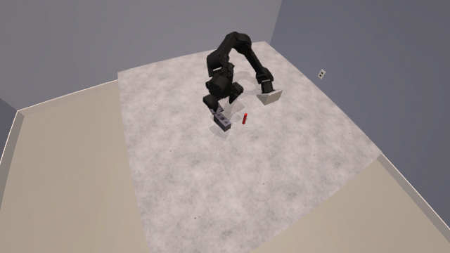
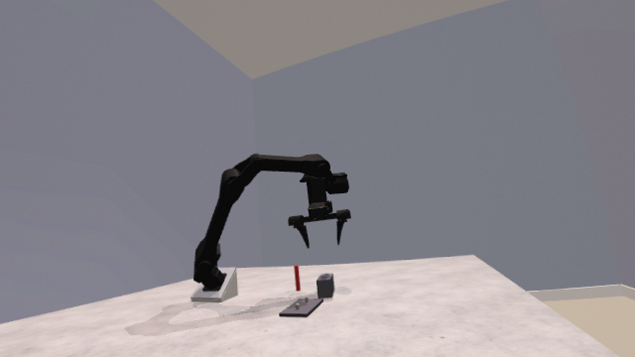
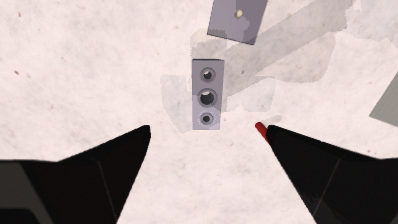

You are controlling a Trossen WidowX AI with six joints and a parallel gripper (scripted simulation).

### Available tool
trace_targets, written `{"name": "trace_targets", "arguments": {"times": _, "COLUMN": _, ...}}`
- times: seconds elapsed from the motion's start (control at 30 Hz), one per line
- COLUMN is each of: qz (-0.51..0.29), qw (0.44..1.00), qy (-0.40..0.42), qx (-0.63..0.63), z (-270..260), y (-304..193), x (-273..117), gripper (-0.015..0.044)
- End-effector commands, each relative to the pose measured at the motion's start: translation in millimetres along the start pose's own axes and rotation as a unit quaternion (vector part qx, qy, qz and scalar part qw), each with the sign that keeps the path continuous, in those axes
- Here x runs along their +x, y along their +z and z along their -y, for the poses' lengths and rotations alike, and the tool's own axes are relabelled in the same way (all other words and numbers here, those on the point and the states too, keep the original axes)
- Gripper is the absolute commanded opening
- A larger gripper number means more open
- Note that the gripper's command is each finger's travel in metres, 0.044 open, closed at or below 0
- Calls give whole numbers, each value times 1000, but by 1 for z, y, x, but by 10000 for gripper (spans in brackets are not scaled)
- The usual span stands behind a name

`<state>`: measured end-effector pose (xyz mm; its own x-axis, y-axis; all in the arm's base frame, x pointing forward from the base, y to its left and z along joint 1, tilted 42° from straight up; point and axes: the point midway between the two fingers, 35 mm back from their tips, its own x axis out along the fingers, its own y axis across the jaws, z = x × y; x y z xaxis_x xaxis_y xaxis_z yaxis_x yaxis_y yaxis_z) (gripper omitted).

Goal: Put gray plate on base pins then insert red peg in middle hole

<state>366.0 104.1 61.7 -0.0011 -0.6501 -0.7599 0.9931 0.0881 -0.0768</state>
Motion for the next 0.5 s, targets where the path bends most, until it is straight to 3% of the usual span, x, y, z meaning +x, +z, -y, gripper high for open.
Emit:
{"name": "trace_targets", "arguments": {"times": 0.0, "qz": 4, "qw": 1000, "qy": -8, "qx": -3, "z": 2, "y": 2, "x": 30, "gripper": 440}}
{"name": "trace_targets", "arguments": {"times": 0.1, "qz": 5, "qw": 1000, "qy": -8, "qx": -2, "z": 4, "y": 3, "x": 55, "gripper": 440}}
{"name": "trace_targets", "arguments": {"times": 0.47, "qz": 5, "qw": 1000, "qy": -8, "qx": -2, "z": 4, "y": 1, "x": 76, "gripper": 440}}
